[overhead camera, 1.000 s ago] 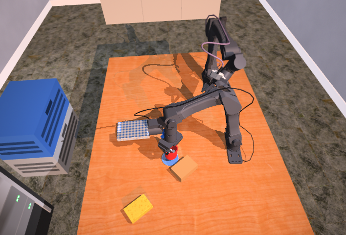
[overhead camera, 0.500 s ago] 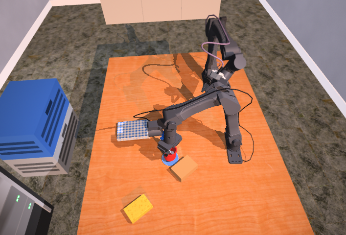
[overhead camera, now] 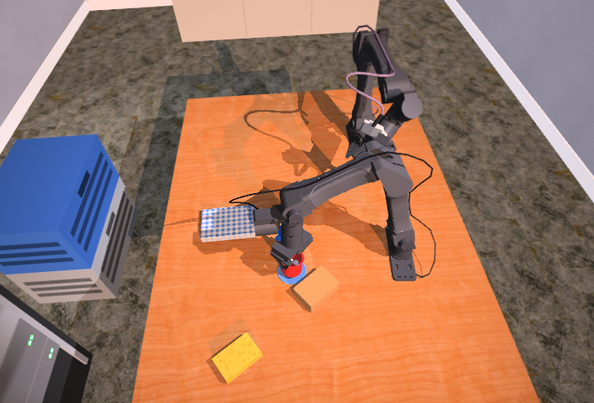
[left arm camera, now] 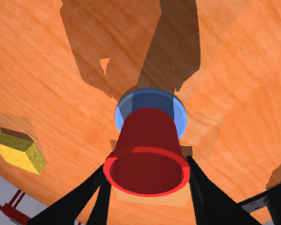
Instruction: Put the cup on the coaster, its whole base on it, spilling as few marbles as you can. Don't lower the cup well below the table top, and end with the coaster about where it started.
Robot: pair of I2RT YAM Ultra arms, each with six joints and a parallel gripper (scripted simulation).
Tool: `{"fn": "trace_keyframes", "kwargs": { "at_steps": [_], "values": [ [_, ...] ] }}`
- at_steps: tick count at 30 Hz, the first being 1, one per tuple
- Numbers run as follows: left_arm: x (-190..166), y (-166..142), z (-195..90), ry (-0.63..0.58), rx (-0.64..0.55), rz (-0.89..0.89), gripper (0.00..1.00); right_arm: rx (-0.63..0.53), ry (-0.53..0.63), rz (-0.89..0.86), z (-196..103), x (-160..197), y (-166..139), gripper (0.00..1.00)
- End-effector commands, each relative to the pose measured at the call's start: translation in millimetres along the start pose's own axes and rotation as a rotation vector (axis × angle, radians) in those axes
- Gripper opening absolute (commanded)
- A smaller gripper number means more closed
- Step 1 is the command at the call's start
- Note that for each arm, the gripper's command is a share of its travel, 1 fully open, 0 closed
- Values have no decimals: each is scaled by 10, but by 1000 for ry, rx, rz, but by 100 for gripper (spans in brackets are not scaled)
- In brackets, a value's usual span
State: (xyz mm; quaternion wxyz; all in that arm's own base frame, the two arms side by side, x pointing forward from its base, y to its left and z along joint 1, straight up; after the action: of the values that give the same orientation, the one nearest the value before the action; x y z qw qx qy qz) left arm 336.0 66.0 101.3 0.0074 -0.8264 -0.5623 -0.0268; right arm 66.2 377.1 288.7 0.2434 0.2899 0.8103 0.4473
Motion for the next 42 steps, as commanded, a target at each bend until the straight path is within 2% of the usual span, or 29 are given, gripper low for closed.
{"fn": "trace_keyframes", "kwargs": {
  "at_steps": [1, 15, 22, 24, 26, 30, 38, 42],
  "values": [
    [8, 22, 54, 0, -8, -11, 0, -13, -11, 9, -36, 2, 88, 100],
    [24, 47, 49, 7, -19, -11, 0, -13, -11, 9, -36, 2, 88, 100],
    [16, 24, 26, 7, -13, -4, 79, -13, -11, 9, -36, 2, 88, 100],
    [16, 24, 26, 7, -13, -4, 79, -13, -11, 9, -36, 2, 88, 100],
    [16, 24, 26, 7, -13, -4, 100, -13, -11, 9, -36, 2, 88, 100],
    [18, 25, -112, 10, -19, -12, 100, -13, -11, 9, -36, 2, 88, 100],
    [-9, 22, -612, 10, -20, -6, 100, -13, -11, 9, -36, 2, 88, 100],
    [-5, 63, -634, 9, -41, -13, 100, -8, -19, 6, -36, -14, 75, 100]
  ]
}}
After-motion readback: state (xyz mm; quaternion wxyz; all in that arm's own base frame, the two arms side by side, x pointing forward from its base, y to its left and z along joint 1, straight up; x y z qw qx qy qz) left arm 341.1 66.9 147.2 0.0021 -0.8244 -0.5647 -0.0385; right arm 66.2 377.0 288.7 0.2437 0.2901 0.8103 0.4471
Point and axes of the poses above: on each arm, the point where the finger pads meet when closed, its own z axis out along the fingers, its own x axis across the jaws, y = z × x, the point moved 3 cm from there along -z, back along the fingers, and after that the axes turned 15 degrees about -z, right-handed, at the moved point
